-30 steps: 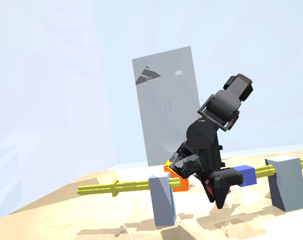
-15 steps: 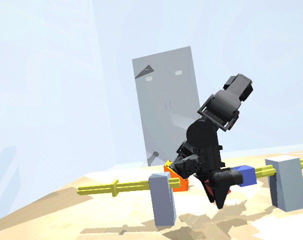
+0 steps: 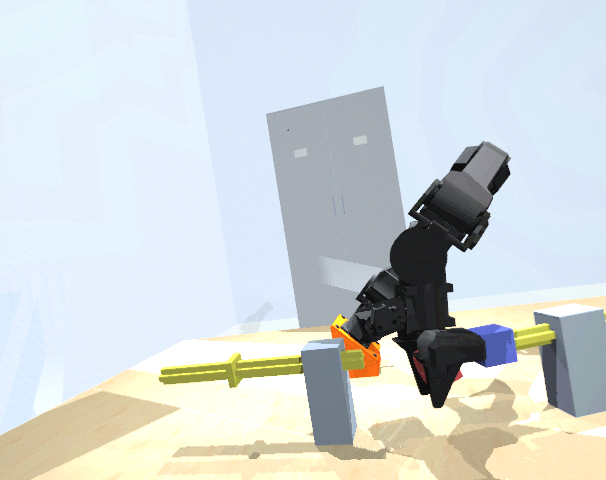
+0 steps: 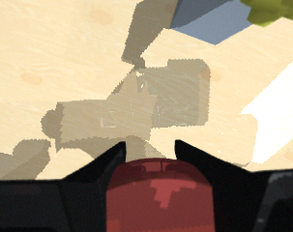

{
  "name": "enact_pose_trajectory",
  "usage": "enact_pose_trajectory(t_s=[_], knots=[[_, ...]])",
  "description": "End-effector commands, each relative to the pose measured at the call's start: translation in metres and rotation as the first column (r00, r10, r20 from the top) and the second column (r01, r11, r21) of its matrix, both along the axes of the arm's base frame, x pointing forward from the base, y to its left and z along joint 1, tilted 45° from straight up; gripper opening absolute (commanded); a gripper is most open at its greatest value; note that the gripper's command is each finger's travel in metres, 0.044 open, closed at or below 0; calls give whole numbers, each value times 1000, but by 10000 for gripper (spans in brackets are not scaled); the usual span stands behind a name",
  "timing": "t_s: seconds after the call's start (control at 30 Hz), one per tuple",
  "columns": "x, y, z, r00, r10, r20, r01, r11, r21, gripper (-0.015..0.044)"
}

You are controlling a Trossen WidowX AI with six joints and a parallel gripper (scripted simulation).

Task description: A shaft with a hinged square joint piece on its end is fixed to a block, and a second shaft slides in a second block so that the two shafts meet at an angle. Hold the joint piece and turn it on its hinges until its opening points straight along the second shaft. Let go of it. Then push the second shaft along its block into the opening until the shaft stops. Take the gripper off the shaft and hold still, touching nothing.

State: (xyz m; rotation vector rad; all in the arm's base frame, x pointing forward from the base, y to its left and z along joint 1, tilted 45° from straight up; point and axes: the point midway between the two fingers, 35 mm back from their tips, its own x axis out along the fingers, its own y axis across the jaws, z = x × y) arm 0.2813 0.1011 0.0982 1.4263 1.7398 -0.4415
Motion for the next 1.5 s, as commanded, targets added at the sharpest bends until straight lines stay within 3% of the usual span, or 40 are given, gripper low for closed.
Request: enact_pose_trajectory(t_s=[0.0, 0.27, 1.13, 1.3, 1.4, 1.47], knots=[[-2, -3, 1, 999, -50, -22, 49, 997, -53, 0], [-4, -6, 1, 995, -95, -41, 90, 990, -113, 0], [-3, -6, 1, 995, -92, -33, 87, 989, -119, 0], [-3, -6, 1, 995, -92, -33, 87, 989, -119, 131], [-3, -6, 1, 995, -92, -33, 87, 989, -119, 147], [-3, -6, 1, 995, -92, -33, 87, 989, -119, 199]])
